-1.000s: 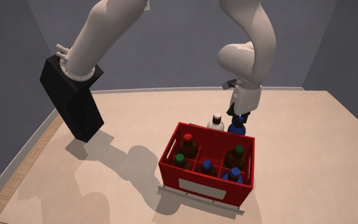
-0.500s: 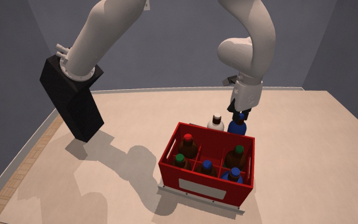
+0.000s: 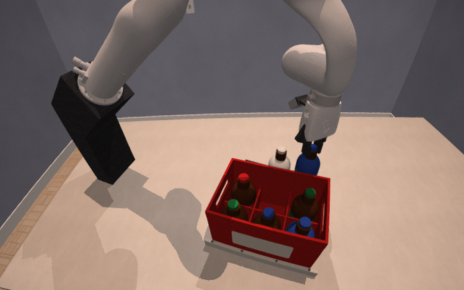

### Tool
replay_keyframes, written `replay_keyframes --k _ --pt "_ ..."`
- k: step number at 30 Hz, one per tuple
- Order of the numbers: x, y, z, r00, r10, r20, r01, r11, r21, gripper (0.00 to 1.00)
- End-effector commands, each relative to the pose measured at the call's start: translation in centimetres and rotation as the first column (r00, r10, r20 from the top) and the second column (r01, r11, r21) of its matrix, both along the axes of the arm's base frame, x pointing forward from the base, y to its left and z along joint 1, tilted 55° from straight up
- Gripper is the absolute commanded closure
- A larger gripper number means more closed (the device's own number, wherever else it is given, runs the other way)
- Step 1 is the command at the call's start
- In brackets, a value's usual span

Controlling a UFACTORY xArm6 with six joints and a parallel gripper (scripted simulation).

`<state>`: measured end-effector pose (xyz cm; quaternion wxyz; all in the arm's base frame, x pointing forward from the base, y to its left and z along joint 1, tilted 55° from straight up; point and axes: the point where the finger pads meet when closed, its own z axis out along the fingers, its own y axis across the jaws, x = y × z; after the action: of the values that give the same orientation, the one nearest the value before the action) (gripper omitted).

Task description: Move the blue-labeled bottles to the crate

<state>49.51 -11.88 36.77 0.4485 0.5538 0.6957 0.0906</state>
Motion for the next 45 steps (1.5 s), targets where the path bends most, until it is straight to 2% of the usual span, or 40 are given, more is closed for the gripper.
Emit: replay_keyframes --k 1,28,45 --pt "-0.05 0.07 0.23 1.0 0.001 0.003 -0.001 1.0 -0.001 1.0" --pt "-0.13 0.11 0.3 1.0 0.001 0.003 -0.001 1.0 -0.001 1.0" --pt "-0.94 0.52 0.95 1.0 0.001 0.003 -0.001 1.0 -0.001 1.0"
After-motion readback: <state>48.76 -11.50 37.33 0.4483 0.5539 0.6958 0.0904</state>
